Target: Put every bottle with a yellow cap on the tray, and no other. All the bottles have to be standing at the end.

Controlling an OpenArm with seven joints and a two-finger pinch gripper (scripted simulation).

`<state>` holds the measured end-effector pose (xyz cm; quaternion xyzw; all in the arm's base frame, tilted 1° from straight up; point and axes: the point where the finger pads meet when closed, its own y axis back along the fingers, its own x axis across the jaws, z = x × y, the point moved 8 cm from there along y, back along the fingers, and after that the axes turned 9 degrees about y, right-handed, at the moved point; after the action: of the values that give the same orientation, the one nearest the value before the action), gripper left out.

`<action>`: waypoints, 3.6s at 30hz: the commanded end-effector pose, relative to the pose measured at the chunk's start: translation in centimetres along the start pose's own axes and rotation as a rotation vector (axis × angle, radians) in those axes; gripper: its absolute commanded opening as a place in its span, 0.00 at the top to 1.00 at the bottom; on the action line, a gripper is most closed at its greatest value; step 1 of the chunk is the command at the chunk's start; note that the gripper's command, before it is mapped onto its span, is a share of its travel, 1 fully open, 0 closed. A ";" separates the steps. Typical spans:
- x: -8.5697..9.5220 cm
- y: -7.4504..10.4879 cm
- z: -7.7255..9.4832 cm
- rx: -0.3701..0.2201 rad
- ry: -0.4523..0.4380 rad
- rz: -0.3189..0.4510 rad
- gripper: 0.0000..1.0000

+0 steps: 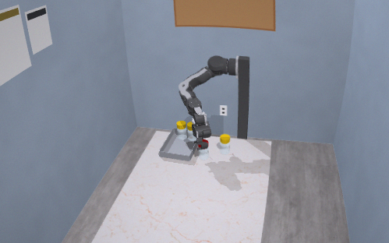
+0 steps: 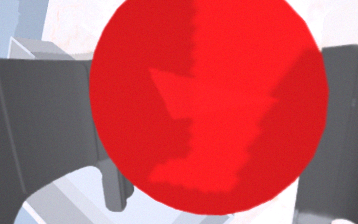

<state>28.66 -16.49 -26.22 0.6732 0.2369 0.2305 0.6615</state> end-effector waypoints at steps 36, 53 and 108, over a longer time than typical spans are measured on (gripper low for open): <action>0.1 0.1 0.0 -0.002 0.000 0.007 0.48; 0.1 0.1 0.0 -0.002 0.000 0.007 0.48; 0.1 1.6 0.0 -0.002 0.000 0.007 0.48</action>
<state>28.59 -16.44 -24.91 0.6733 0.2377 0.2327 0.6603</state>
